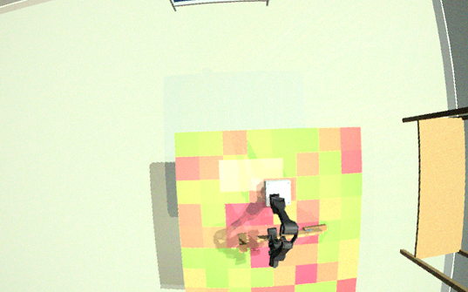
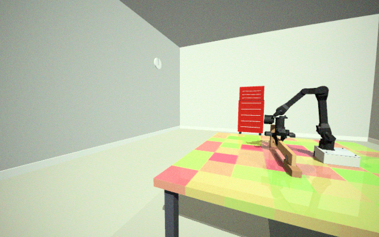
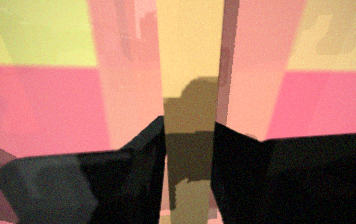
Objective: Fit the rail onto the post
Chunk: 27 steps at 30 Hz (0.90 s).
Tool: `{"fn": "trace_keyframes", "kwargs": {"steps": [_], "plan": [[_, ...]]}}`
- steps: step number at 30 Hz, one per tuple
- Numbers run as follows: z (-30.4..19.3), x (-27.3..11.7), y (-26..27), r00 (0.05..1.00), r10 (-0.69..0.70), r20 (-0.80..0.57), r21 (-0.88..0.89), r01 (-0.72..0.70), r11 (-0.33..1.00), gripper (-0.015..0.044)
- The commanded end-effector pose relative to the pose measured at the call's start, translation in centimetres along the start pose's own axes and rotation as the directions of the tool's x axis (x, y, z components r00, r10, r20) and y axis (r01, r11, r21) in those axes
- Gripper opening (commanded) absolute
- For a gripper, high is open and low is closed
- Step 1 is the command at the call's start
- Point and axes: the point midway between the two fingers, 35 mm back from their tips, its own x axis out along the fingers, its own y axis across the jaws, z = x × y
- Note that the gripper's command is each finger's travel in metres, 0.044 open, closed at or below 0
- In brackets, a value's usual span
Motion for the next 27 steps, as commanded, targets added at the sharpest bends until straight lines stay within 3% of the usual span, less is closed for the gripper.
{"fn": "trace_keyframes", "kwargs": {"steps": [1,27], "plan": [[-0.18,0.03,-0.08,1.000,-0.003,0.000,-0.002,0.003,1.000,0.0000],[-0.95,-0.07,-0.23,1.000,-0.004,0.000,-0.002,0.004,1.000,0.0000]]}}
